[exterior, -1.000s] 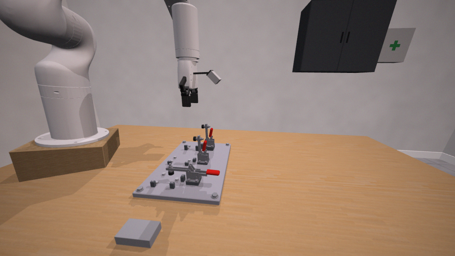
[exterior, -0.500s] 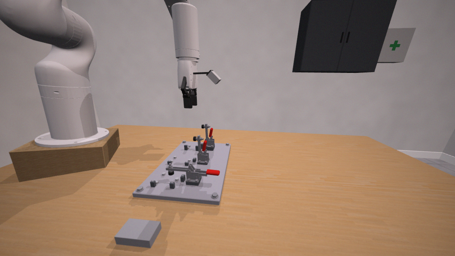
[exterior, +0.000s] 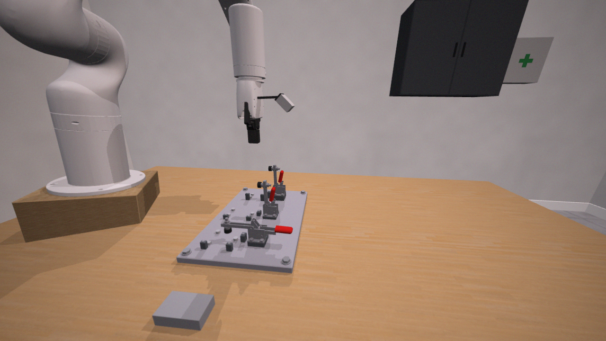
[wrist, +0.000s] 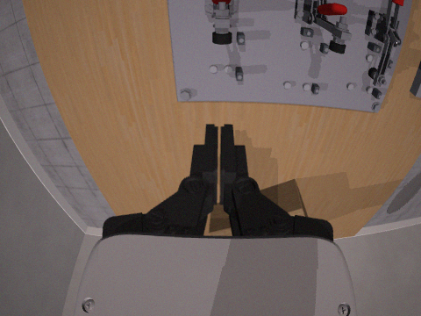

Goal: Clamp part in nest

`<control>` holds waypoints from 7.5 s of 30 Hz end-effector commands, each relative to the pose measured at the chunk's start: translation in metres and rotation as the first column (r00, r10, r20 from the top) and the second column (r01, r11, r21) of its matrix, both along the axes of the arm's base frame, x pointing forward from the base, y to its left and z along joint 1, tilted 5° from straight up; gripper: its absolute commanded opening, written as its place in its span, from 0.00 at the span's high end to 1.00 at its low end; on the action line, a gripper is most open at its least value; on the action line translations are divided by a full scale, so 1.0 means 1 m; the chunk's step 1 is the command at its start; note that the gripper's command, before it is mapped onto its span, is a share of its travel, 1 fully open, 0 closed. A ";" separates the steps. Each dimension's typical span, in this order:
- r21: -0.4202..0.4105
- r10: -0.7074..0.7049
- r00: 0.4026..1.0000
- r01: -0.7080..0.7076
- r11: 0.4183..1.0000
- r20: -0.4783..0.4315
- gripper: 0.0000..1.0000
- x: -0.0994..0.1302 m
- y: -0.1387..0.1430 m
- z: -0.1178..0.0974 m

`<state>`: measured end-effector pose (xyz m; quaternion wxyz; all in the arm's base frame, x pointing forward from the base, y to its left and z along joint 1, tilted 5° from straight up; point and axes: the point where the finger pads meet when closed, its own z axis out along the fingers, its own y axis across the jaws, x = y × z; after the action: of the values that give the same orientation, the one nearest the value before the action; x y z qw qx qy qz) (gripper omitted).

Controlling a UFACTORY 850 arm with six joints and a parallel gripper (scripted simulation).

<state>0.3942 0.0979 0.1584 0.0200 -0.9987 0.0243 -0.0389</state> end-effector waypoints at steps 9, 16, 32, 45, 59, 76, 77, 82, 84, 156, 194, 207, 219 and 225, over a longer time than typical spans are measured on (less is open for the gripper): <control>0.000 0.000 1.000 0.000 1.000 0.002 1.00 0.001 0.000 0.001; 0.000 0.000 1.000 0.000 1.000 0.002 0.53 0.001 0.000 0.001; 0.000 0.000 1.000 0.000 1.000 0.002 0.53 0.001 0.000 0.001; 0.000 0.000 1.000 0.000 1.000 0.002 0.53 0.001 0.000 0.001; 0.000 0.000 1.000 0.000 1.000 0.002 0.00 0.001 0.000 0.001; 0.000 0.000 1.000 0.000 1.000 0.002 0.00 0.001 0.000 0.001; 0.000 0.000 1.000 0.000 1.000 0.002 0.00 0.001 0.000 0.001; 0.000 0.000 1.000 0.000 1.000 0.002 0.00 0.001 0.000 0.001; 0.000 0.000 1.000 0.000 1.000 0.002 0.00 0.001 0.000 0.001; -0.001 0.000 1.000 0.000 1.000 -0.001 0.00 -0.004 -0.280 -0.010; -0.001 0.000 1.000 0.000 1.000 -0.001 0.00 -0.006 -0.381 -0.014; -0.001 0.000 1.000 0.000 1.000 -0.001 0.00 -0.003 -0.380 -0.042; -0.001 0.000 1.000 0.000 1.000 -0.001 0.00 0.002 -0.378 -0.105; -0.001 0.000 1.000 0.000 1.000 -0.001 0.00 0.004 -0.377 -0.130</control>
<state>0.3946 -0.2783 0.0402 0.0184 -0.9989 0.0245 -0.0344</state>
